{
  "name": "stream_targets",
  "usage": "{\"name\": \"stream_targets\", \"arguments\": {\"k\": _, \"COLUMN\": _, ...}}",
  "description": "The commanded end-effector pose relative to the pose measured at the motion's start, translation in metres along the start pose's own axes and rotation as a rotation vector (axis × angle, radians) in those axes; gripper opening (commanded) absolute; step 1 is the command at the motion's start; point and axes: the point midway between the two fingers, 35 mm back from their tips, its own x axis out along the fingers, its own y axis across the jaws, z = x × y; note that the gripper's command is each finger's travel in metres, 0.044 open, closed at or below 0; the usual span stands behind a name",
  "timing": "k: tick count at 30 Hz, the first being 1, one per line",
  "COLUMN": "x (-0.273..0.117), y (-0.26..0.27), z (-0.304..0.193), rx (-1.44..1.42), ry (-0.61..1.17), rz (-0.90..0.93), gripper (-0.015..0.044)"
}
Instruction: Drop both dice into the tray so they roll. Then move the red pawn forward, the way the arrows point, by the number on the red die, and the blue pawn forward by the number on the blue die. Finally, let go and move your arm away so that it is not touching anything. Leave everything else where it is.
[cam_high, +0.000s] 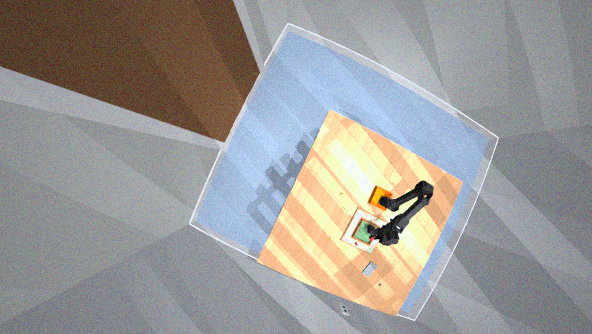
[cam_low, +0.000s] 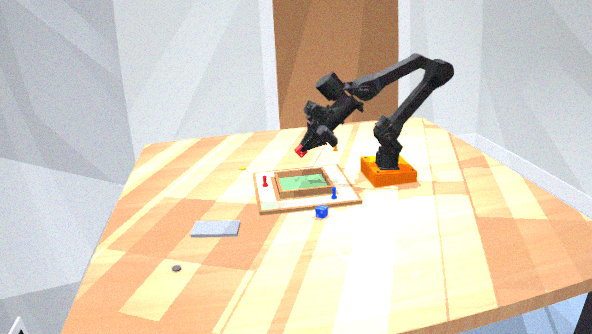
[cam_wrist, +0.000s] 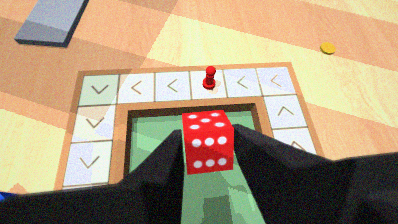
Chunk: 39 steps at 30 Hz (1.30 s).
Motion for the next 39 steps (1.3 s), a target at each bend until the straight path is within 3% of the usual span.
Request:
{"name": "stream_targets", "arguments": {"k": 1, "x": -0.001, "y": 0.0, "z": 0.001, "rx": 0.0, "ry": 0.0, "rz": 0.0, "gripper": 0.0236}}
{"name": "stream_targets", "arguments": {"k": 9, "x": -0.026, "y": 0.0, "z": 0.03, "rx": 0.005, "ry": 0.001, "rz": 0.005, "gripper": 0.044}}
{"name": "stream_targets", "arguments": {"k": 12, "x": -0.022, "y": 0.0, "z": 0.029, "rx": 0.007, "ry": 0.08, "rz": 0.006, "gripper": 0.044}}
{"name": "stream_targets", "arguments": {"k": 26, "x": 0.021, "y": 0.001, "z": 0.009, "rx": 0.002, "ry": 0.809, "rz": 0.007, "gripper": 0.044}}
{"name": "stream_targets", "arguments": {"k": 29, "x": 0.023, "y": 0.001, "z": 0.008, "rx": 0.001, "ry": 0.844, "rz": 0.007, "gripper": 0.044}}
{"name": "stream_targets", "arguments": {"k": 31, "x": 0.019, "y": 0.001, "z": 0.012, "rx": 0.012, "ry": 0.751, "rz": 0.01, "gripper": 0.044}}
{"name": "stream_targets", "arguments": {"k": 37, "x": 0.032, "y": 0.061, "z": 0.011, "rx": 0.245, "ry": 0.779, "rz": -0.07, "gripper": 0.0282}}
{"name": "stream_targets", "arguments": {"k": 39, "x": 0.035, "y": 0.088, "z": 0.007, "rx": 0.347, "ry": 0.791, "rz": -0.11, "gripper": 0.0275}}
